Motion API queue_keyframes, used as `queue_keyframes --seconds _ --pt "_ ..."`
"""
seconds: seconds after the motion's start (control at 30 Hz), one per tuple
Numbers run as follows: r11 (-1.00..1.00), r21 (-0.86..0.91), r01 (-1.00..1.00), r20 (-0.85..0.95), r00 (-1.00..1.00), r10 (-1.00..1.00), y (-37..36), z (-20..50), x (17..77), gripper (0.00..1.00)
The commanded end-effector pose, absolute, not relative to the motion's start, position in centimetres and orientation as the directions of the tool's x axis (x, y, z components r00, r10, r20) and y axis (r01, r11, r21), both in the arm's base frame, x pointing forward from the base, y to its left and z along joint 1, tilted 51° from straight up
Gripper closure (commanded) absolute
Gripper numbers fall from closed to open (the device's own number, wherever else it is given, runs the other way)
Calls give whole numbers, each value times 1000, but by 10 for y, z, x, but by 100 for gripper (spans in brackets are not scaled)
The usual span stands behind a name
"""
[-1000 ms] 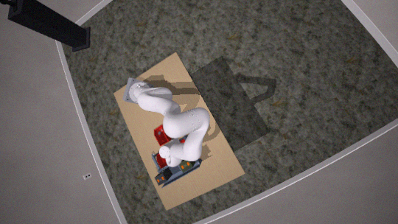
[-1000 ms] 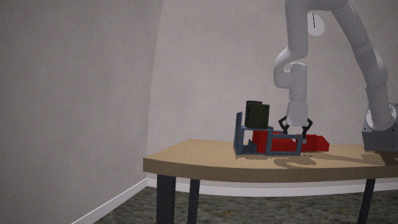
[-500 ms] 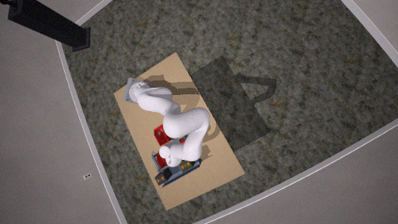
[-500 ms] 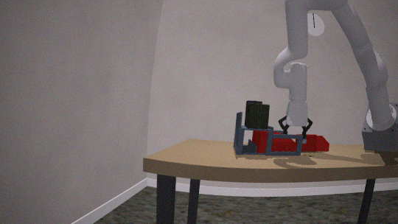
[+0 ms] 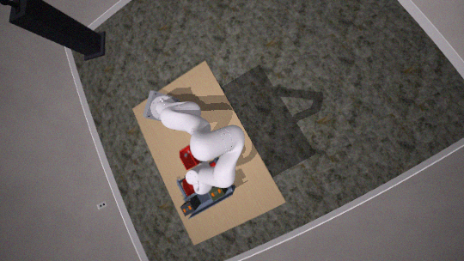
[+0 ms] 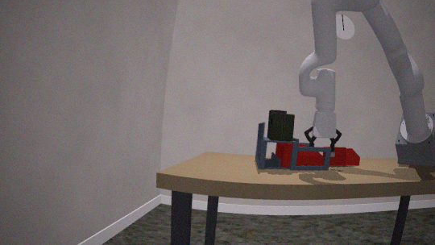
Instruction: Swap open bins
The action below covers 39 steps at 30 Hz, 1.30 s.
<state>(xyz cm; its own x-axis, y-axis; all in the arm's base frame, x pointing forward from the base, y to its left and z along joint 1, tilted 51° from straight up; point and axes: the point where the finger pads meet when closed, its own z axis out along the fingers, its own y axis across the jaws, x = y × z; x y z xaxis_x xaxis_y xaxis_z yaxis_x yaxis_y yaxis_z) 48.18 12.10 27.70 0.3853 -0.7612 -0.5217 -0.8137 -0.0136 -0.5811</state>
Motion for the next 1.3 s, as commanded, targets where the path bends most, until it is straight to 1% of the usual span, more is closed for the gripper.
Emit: queue_keyframes --seconds 0.0,1.27 --pt "-13 -582 -813 -521 385 -761 121 277 482 5" --pt "-13 -582 -813 -521 385 -761 130 268 489 5"
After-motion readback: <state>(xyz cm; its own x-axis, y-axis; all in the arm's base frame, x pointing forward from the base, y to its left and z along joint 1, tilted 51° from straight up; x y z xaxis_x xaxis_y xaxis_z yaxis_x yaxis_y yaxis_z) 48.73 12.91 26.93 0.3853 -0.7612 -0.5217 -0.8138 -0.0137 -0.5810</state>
